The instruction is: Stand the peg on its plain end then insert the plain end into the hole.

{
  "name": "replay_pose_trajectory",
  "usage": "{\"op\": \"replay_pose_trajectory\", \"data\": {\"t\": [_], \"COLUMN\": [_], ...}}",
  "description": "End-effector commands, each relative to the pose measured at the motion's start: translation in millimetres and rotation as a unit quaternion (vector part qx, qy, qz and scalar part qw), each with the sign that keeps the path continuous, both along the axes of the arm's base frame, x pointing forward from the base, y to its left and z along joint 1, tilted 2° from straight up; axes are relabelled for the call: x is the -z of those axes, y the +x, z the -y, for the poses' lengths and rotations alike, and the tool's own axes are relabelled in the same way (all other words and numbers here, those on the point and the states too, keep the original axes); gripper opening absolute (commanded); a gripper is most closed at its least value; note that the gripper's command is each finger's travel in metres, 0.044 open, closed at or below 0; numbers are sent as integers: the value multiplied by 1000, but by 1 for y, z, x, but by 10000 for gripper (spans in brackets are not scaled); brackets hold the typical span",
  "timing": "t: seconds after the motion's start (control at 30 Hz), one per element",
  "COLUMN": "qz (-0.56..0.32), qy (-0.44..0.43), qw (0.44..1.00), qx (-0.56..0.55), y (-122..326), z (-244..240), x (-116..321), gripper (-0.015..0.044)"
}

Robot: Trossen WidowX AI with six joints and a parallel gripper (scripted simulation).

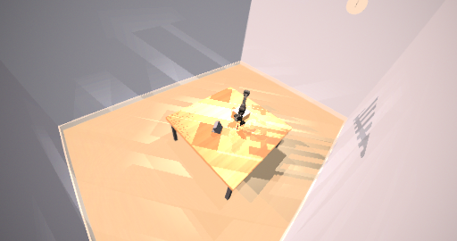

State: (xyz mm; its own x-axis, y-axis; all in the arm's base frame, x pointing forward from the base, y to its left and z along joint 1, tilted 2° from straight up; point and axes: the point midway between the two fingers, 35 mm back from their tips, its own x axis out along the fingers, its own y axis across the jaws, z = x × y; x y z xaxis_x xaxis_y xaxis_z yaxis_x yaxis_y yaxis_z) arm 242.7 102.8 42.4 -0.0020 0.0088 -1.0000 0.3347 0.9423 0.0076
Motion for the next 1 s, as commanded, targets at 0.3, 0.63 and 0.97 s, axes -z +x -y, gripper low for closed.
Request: {"op": "replay_pose_trajectory", "data": {"t": [0.3, 0.63, 0.97], "qz": [-2, -2, -3], "qy": [1, 1, 1], "qw": [1000, 1000, 1000], "qx": [0, 0, 0], "y": [0, 0, 0], "z": [-1, -1, -1], "x": [19, 36, 52], "gripper": [440, 440, 440]}}
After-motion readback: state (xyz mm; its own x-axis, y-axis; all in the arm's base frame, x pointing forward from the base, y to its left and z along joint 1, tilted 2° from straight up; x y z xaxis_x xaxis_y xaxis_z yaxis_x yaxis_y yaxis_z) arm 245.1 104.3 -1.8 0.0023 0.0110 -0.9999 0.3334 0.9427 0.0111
